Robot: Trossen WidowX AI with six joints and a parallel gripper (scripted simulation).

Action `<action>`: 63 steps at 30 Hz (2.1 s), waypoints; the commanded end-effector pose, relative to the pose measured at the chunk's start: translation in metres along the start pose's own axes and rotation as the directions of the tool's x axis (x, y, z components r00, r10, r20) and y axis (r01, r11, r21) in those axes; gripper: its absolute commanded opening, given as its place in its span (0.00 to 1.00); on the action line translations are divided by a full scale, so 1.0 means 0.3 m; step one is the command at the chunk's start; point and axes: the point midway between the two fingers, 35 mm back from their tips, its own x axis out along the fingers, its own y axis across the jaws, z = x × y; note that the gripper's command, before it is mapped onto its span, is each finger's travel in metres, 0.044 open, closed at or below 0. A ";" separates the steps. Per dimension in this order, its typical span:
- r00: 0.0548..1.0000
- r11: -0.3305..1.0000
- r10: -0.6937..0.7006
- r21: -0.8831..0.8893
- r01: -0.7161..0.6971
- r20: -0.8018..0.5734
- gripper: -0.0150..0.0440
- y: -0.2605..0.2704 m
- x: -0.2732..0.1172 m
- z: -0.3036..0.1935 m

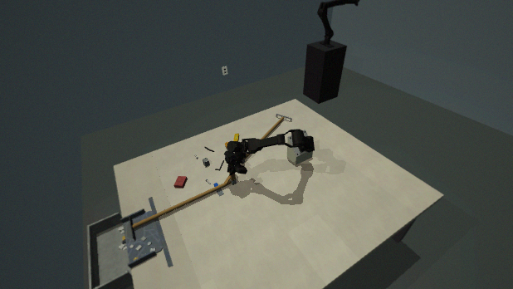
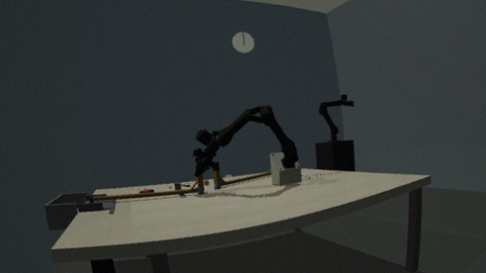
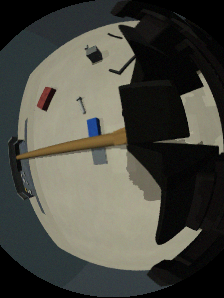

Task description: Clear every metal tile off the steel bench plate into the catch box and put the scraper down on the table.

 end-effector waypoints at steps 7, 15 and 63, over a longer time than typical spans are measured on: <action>1.000 1.000 -0.006 -0.001 0.006 0.012 0.25 -0.013 -0.050 -0.027; 1.000 1.000 -0.007 -0.001 0.007 0.011 0.25 -0.020 -0.078 -0.058; 1.000 1.000 -0.009 0.000 0.009 0.014 0.25 -0.038 -0.233 -0.268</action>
